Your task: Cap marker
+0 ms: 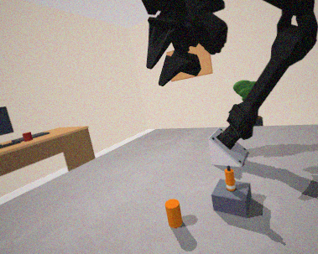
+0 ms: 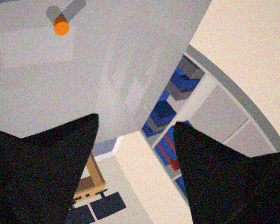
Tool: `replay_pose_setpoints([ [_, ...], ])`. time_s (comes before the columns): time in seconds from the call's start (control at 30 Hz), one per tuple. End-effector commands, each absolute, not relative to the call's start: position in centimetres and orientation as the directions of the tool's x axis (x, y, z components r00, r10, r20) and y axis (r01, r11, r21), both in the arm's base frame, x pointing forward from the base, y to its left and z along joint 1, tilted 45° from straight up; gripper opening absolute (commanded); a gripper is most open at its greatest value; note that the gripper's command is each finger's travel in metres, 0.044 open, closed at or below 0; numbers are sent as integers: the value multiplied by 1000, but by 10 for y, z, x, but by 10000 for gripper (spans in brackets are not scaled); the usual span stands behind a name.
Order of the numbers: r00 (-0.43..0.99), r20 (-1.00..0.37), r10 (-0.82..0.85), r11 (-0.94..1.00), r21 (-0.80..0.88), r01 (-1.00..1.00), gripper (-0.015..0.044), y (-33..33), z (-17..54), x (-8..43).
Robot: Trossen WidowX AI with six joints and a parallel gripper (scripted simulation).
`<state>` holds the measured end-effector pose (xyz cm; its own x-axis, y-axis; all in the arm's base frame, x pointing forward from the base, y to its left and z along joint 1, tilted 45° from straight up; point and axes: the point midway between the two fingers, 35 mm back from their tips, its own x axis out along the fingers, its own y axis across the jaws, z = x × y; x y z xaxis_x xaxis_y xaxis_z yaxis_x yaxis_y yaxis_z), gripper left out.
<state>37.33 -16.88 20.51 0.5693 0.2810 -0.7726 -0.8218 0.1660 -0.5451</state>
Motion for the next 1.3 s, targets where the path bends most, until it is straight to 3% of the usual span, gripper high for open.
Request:
replay_pose_setpoints([
  [0.0,417,-801,430,189,-371,-909,259,-139,157,387],
  [0.3,-19,-717,697,122,146,-982,259,-60,45,378],
  [1.27,-27,-712,701,120,156,-981,259,-18,1,369],
])
